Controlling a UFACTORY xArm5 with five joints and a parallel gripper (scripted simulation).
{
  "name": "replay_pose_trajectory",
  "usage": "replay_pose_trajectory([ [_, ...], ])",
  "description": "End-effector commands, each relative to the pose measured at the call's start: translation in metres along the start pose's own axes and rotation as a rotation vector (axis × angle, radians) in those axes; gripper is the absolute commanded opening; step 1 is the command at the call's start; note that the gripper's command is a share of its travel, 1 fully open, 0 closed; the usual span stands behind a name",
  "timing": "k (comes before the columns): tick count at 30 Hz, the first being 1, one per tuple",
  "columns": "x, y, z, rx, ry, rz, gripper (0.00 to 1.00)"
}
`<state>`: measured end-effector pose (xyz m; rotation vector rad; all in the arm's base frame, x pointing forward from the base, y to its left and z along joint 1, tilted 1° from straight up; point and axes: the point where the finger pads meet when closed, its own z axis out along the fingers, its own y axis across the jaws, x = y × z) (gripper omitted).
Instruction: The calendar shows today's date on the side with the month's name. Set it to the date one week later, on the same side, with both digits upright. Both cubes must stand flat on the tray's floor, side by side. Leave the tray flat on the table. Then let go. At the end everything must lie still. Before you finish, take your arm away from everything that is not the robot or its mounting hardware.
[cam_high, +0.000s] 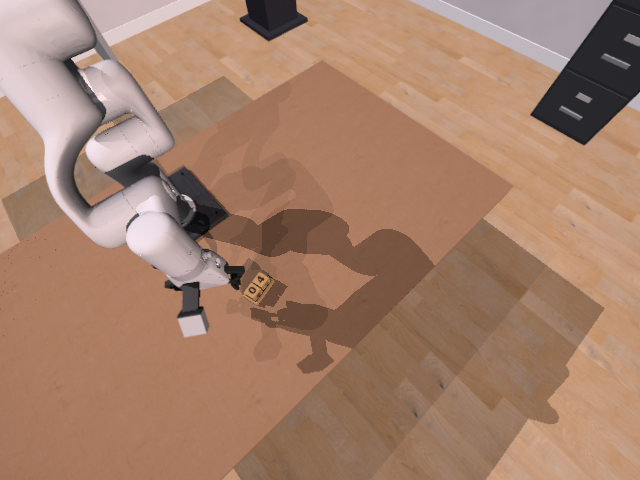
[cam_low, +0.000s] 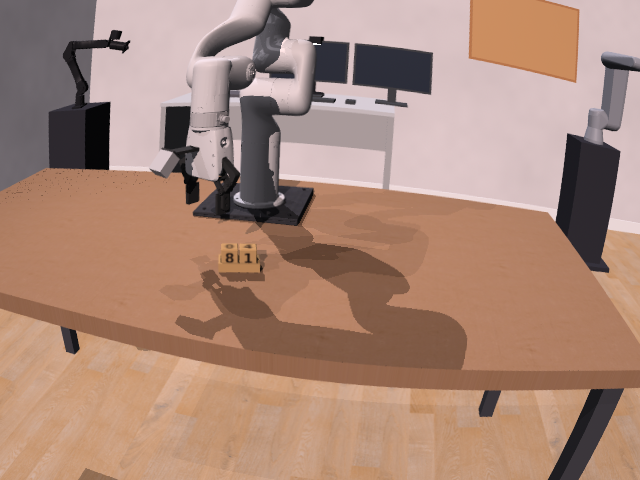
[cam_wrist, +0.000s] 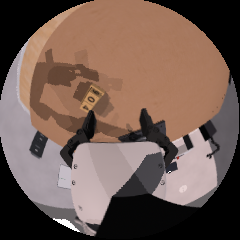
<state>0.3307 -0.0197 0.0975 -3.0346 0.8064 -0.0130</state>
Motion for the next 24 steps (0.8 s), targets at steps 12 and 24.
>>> replay_pose_trajectory([
  [12,0.003,-0.040,-0.007,0.000,-0.002,0.468,1.00],
  [24,0.002,-0.065,-0.010,-0.001,-0.002,0.742,1.00],
])
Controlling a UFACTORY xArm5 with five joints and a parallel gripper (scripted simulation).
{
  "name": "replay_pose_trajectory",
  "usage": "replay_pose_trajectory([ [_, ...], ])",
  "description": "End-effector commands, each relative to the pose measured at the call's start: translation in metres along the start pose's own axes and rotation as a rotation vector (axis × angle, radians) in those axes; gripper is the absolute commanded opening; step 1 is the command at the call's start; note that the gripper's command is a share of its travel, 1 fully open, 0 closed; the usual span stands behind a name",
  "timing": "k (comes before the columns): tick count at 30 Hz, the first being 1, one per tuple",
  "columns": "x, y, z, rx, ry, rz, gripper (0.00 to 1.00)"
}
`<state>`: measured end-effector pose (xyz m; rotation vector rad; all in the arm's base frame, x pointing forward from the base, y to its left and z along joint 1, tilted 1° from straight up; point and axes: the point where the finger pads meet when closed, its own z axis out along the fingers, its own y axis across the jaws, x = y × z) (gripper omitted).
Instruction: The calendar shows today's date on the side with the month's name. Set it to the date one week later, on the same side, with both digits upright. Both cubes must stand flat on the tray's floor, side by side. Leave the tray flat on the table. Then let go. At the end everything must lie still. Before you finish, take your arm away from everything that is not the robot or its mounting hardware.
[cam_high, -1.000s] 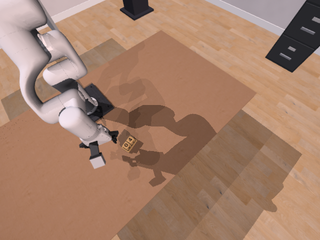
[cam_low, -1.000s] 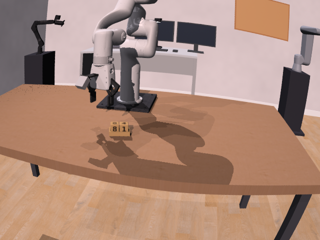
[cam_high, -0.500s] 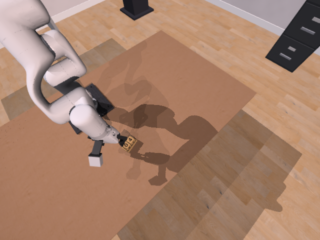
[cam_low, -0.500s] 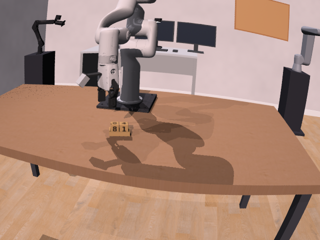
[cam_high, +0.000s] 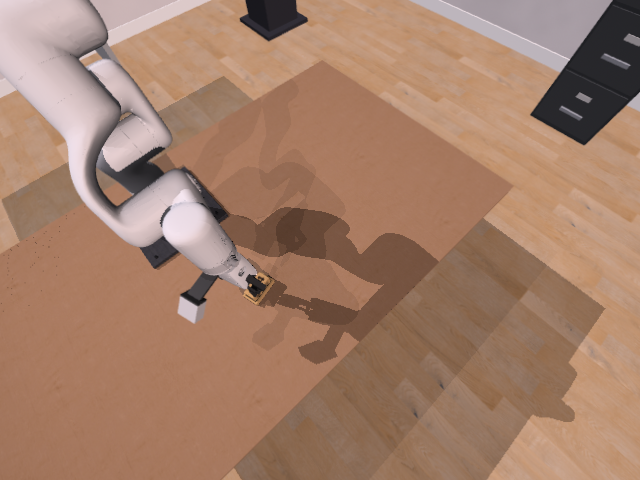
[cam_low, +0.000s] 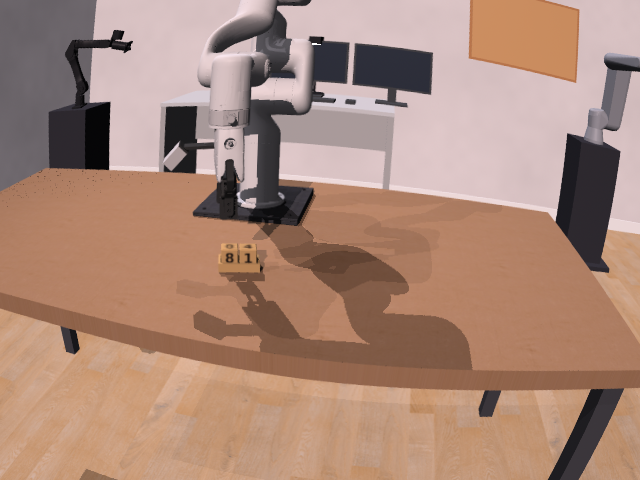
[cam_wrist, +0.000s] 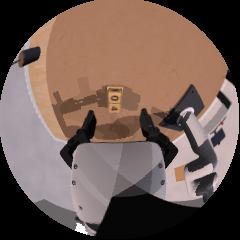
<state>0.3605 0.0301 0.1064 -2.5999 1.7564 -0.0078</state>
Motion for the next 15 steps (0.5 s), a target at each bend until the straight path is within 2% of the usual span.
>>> replay_pose_trajectory([
  [1,-0.0035,-0.0056,-0.0017,0.000,0.000,0.074,1.00],
  [5,-0.0045,-0.0067,-0.0019,0.000,0.000,0.090,1.00],
  [6,-0.0045,-0.0067,-0.0019,0.000,0.000,0.090,0.49],
  [15,-0.0045,-0.0067,-0.0019,0.000,0.000,0.090,0.49],
])
